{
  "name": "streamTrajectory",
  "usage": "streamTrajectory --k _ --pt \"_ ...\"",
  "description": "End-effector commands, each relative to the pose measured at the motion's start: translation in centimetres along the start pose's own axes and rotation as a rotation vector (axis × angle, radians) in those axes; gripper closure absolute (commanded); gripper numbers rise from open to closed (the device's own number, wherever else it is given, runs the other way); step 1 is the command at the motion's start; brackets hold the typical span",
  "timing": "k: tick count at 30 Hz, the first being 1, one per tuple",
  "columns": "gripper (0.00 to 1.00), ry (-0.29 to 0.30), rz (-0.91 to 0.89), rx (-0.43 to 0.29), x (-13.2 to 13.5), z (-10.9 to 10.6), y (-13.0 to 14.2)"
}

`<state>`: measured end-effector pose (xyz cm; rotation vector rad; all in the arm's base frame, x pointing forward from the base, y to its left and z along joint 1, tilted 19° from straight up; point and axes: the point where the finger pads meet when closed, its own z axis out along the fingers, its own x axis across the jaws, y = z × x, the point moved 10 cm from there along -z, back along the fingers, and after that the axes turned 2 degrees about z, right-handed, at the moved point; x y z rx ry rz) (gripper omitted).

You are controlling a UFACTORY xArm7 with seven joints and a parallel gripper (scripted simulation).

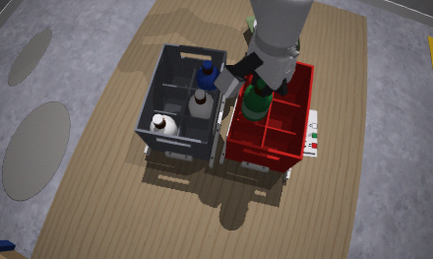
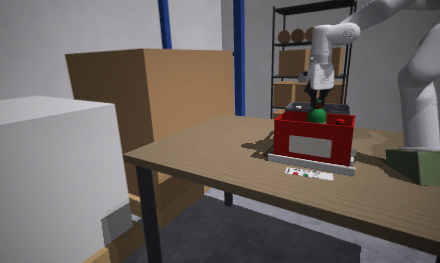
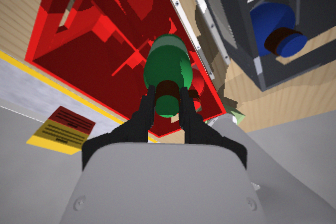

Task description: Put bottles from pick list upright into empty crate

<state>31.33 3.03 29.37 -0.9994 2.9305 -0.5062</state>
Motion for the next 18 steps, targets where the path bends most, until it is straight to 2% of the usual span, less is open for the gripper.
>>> streamTrajectory --k 1,18 --pt "1.0 -0.004 0.0 0.003 -0.1 0.3 -0.1" --pt "1.0 -0.004 0.0 0.003 -0.1 1.8 -0.1"
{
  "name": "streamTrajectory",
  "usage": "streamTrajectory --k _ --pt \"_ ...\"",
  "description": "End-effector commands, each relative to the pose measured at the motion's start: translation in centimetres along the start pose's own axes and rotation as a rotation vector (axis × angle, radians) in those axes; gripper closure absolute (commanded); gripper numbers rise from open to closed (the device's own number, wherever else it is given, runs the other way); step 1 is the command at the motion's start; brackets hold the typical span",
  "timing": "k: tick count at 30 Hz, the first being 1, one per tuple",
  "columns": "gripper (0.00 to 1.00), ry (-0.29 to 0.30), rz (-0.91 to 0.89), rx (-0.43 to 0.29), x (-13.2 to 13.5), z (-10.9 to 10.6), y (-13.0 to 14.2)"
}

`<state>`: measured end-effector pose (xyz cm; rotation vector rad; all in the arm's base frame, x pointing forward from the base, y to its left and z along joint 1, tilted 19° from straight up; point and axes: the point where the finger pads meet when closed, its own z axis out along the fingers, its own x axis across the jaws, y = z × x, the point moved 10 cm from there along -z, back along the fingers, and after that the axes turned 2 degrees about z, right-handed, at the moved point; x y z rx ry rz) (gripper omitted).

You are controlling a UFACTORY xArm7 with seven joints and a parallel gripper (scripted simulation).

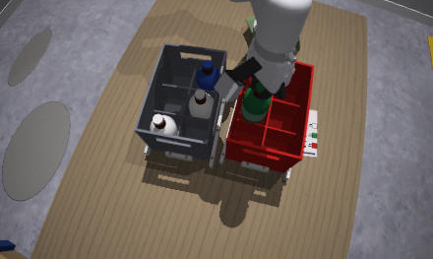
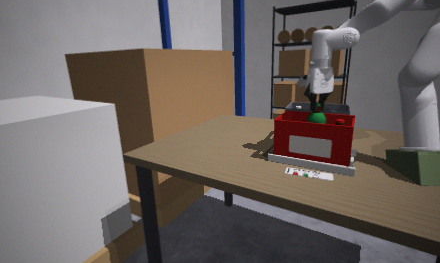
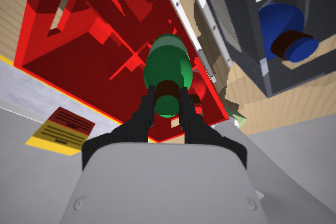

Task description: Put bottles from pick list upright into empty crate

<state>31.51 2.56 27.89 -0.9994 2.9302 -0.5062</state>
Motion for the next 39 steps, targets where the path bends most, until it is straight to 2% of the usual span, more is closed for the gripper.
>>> streamTrajectory --k 1,27,39 --pt "1.0 -0.004 0.0 0.003 -0.1 0.3 -0.1" --pt "1.0 -0.003 0.0 0.003 -0.1 2.7 -0.1" --pt "1.0 -0.003 0.0 0.003 -0.1 2.7 -0.1"
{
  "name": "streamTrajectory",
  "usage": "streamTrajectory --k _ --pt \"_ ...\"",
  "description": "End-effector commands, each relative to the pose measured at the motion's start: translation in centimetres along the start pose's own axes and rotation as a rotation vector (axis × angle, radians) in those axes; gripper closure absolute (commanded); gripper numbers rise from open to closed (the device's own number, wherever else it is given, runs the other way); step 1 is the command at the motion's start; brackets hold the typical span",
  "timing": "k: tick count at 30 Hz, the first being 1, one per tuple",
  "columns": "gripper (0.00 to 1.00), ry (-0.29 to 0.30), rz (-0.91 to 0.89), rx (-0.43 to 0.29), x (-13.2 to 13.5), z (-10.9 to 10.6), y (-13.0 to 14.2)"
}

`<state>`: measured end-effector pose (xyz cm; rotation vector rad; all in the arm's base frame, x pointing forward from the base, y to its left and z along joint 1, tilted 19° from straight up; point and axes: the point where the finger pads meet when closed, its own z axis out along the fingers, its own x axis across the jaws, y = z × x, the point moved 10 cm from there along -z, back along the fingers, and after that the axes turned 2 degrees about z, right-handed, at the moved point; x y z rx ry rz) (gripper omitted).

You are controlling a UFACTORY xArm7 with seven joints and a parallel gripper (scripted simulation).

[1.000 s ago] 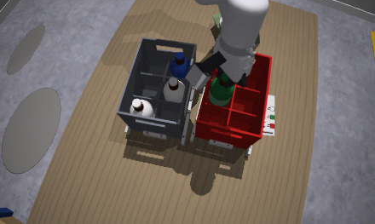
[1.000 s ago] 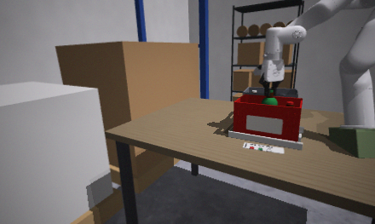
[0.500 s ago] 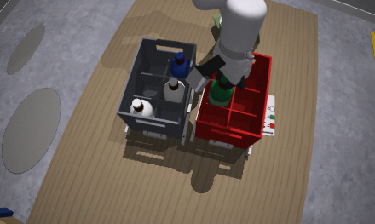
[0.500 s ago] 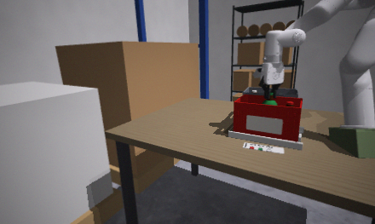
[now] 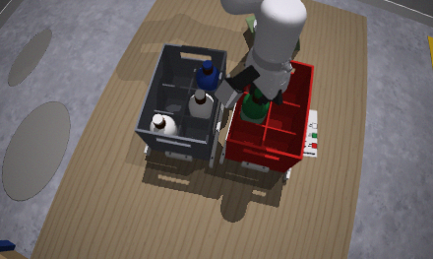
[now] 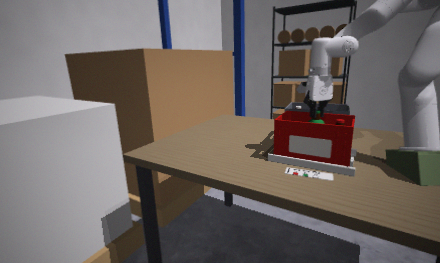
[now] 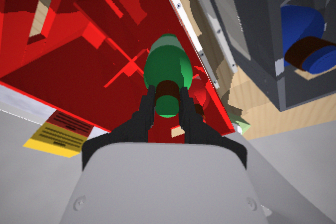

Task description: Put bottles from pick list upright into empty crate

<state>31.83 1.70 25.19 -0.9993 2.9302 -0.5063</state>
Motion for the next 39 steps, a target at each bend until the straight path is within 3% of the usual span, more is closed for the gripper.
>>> streamTrajectory --k 1,39 --pt "1.0 -0.003 0.0 0.002 -0.09 -0.13 -0.06" --pt "1.0 -0.003 0.0 0.002 -0.08 0.47 -0.05"
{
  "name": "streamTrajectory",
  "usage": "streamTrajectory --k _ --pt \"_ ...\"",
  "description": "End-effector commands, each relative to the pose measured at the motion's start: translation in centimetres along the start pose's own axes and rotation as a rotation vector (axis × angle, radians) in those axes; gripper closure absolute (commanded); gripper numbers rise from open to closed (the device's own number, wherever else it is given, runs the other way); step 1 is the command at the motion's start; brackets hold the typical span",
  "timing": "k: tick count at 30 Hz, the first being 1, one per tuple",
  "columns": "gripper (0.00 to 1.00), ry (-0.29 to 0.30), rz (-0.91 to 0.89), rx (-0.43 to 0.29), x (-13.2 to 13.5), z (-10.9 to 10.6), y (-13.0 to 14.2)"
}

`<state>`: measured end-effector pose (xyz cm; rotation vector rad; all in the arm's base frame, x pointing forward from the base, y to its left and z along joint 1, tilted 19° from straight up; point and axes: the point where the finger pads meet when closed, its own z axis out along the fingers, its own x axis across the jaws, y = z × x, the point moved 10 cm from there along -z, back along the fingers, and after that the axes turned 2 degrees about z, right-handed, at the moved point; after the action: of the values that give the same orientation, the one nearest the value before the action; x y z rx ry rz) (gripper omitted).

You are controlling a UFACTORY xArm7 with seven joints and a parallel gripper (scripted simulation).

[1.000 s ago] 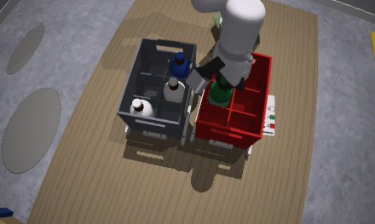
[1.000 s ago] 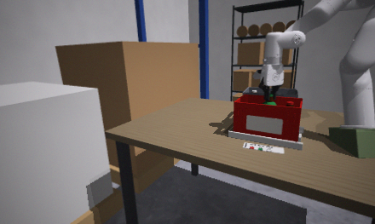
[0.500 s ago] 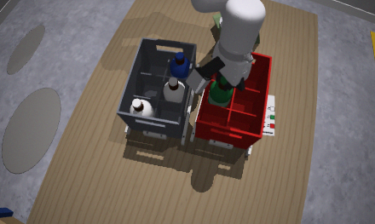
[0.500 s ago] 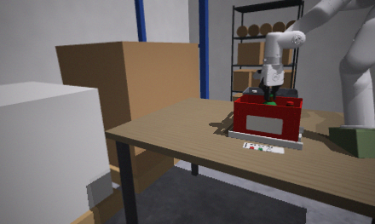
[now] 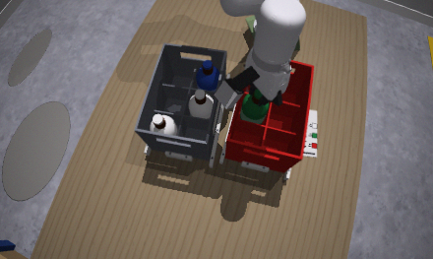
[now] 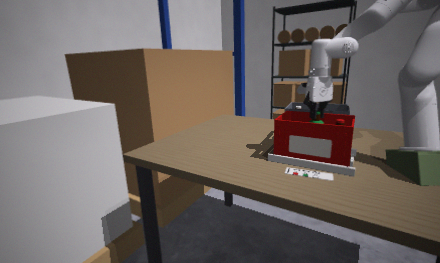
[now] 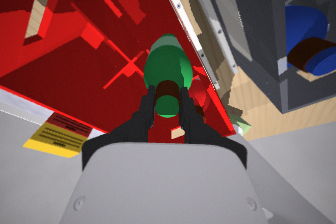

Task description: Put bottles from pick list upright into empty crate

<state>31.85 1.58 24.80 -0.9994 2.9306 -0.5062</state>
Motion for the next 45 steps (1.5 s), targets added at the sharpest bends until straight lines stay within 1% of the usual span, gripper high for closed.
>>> streamTrajectory --k 1,45 --pt "1.0 -0.004 0.0 0.003 -0.1 0.1 -0.1" --pt "1.0 -0.004 0.0 0.003 -0.1 2.0 -0.1"
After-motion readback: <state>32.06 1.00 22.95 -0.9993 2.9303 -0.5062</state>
